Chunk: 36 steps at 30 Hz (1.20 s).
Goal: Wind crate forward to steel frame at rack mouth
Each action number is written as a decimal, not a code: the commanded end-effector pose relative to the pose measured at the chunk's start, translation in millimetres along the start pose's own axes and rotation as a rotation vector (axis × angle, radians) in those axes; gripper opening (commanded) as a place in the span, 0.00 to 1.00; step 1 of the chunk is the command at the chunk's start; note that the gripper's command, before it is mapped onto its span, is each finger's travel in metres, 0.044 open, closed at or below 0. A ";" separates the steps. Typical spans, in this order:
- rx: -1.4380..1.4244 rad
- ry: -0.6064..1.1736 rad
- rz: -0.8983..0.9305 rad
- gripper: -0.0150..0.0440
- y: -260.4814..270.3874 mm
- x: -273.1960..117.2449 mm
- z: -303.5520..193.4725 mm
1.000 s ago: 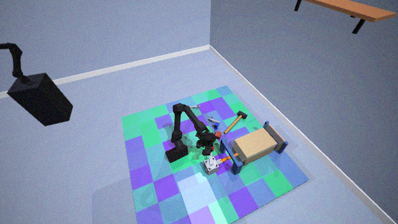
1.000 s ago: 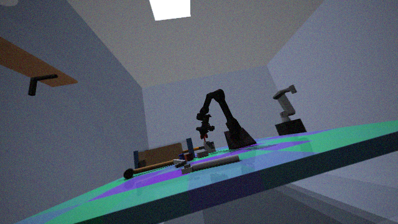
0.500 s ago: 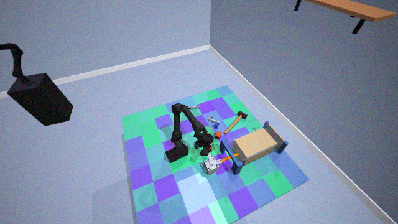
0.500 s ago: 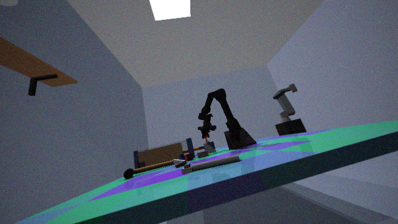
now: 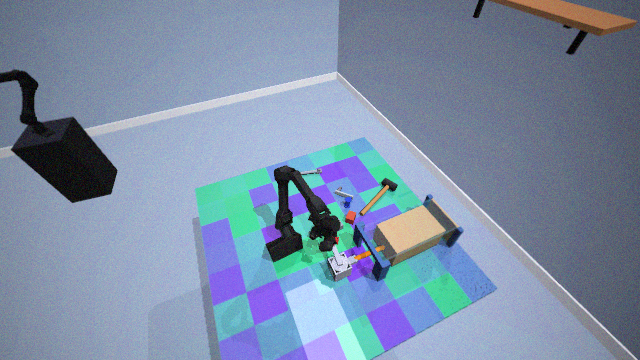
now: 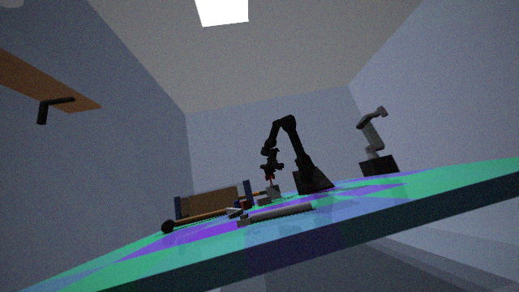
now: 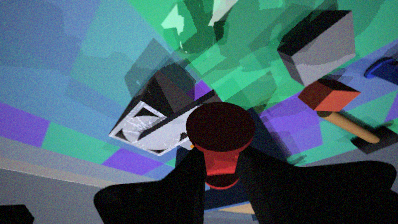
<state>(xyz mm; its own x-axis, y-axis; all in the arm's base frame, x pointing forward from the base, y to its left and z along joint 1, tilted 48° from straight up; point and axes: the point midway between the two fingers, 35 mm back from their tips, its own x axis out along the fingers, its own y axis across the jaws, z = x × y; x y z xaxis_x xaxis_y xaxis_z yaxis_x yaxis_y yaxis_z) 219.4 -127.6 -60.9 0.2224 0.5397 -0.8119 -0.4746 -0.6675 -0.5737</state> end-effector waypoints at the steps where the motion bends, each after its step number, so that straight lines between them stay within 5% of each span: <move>1: 0.025 -0.026 0.022 0.25 10.7 -2.6 15.2; 36: 0.026 -0.027 0.025 0.25 41.5 -13.7 36.6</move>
<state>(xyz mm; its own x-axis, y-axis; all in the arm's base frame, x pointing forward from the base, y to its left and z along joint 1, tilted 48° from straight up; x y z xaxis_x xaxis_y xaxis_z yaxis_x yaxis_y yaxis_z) 179.9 -139.9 -63.8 0.2206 0.5474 -0.8073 -0.4835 -0.6575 -0.5779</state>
